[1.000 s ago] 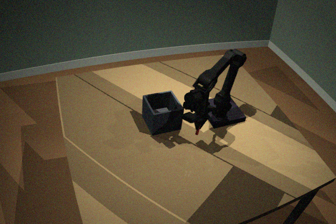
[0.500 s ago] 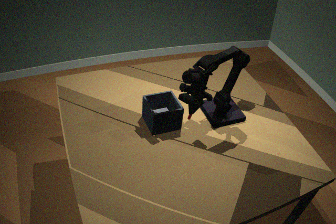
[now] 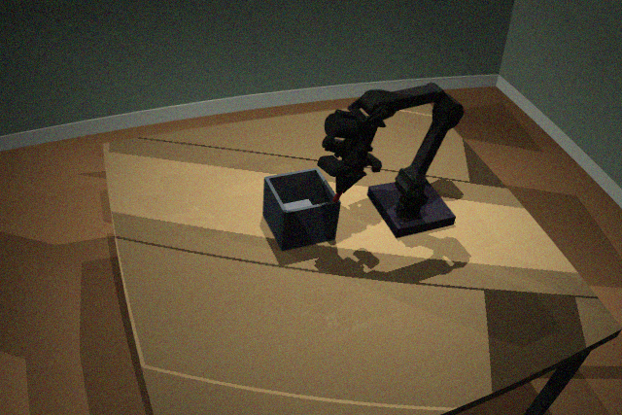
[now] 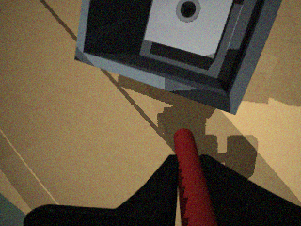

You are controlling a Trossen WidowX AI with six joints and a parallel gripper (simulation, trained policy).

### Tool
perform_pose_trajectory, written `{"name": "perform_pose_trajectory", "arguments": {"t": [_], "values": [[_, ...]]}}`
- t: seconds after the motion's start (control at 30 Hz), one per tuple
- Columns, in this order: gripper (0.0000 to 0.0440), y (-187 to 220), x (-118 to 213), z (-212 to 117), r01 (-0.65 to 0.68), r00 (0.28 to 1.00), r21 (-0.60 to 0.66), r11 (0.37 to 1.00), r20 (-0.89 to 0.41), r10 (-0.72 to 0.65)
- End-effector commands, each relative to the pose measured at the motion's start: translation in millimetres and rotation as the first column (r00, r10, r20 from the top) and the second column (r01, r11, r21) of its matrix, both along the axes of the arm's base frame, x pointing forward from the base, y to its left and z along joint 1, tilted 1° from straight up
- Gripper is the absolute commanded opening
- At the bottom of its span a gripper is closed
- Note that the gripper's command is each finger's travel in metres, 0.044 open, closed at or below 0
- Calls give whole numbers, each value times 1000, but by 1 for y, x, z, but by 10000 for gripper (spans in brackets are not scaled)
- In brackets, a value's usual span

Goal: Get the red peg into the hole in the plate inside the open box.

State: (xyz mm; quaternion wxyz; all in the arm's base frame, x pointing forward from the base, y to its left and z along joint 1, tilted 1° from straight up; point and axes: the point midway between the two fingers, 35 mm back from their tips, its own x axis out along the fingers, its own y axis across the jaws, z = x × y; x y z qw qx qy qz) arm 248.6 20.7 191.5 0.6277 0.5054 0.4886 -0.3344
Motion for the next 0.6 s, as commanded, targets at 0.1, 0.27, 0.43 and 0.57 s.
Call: {"name": "perform_pose_trajectory", "arguments": {"t": [0.1, 0.27, 0.43, 0.57], "values": [[0, -22, 6, -1, 25, 999, -32, 999, -24, -26], [0, -37, 10, -4, 41, 998, -43, 998, -42, -42], [0, -50, 15, -8, 52, 997, -48, 997, -60, -55], [0, -59, 19, -11, 58, 995, -49, 997, -73, -61]]}}
